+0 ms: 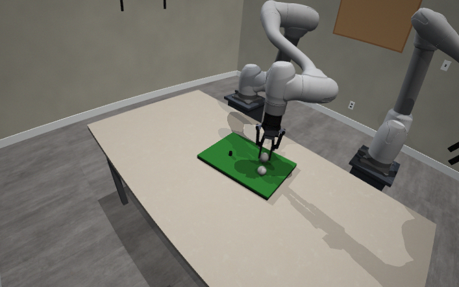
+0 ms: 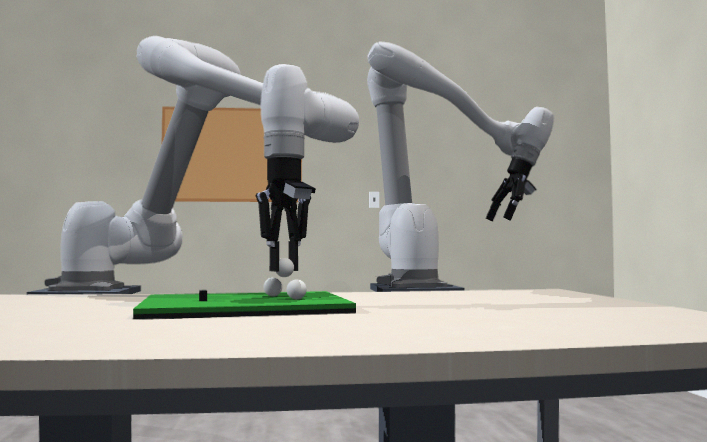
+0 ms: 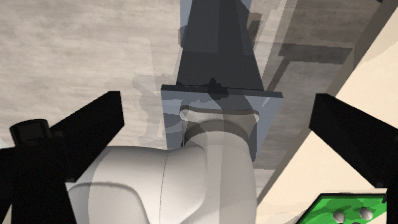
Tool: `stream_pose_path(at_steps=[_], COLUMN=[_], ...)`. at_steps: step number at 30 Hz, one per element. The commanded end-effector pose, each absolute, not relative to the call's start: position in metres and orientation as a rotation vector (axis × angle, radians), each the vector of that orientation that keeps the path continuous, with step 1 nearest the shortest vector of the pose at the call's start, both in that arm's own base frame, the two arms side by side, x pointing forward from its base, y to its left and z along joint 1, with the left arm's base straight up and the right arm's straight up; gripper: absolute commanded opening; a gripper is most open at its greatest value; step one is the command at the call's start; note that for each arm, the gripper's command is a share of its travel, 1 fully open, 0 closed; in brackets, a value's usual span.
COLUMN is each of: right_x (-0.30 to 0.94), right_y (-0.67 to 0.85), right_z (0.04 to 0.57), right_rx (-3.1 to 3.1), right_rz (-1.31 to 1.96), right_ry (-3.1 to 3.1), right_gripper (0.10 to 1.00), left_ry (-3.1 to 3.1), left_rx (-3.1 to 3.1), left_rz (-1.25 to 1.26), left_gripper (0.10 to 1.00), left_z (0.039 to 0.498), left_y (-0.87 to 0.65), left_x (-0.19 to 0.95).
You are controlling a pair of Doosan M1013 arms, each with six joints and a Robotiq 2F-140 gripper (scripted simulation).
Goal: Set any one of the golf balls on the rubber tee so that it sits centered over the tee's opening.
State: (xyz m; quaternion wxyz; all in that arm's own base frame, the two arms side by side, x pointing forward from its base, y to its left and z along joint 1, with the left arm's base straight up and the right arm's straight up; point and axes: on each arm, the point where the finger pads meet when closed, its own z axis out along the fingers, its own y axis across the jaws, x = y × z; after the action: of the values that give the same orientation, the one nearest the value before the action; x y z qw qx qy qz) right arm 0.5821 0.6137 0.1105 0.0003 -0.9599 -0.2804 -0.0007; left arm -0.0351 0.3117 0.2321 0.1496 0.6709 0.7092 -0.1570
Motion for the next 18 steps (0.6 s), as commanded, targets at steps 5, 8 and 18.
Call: stream_pose_path(at_steps=[5, 8, 18], right_x=[0.582, 0.583, 0.616], right_y=[0.614, 0.612, 0.531], right_z=[0.142, 0.143, 0.154], right_rx=[-3.015, -3.015, -3.015], right_rz=[-0.002, -0.002, -0.002], right_ry=[-0.881, -0.881, -0.881], right_gripper=[0.099, 0.099, 0.099], left_ry=[2.039, 2.039, 2.039], left_rx=[1.929, 1.929, 1.929], left_rz=[-0.451, -0.451, -0.451], left_gripper=[1.000, 1.000, 1.000], left_z=[0.233, 0.233, 0.233], left_y=[0.312, 0.312, 0.312], left_x=[-0.035, -0.035, -0.035])
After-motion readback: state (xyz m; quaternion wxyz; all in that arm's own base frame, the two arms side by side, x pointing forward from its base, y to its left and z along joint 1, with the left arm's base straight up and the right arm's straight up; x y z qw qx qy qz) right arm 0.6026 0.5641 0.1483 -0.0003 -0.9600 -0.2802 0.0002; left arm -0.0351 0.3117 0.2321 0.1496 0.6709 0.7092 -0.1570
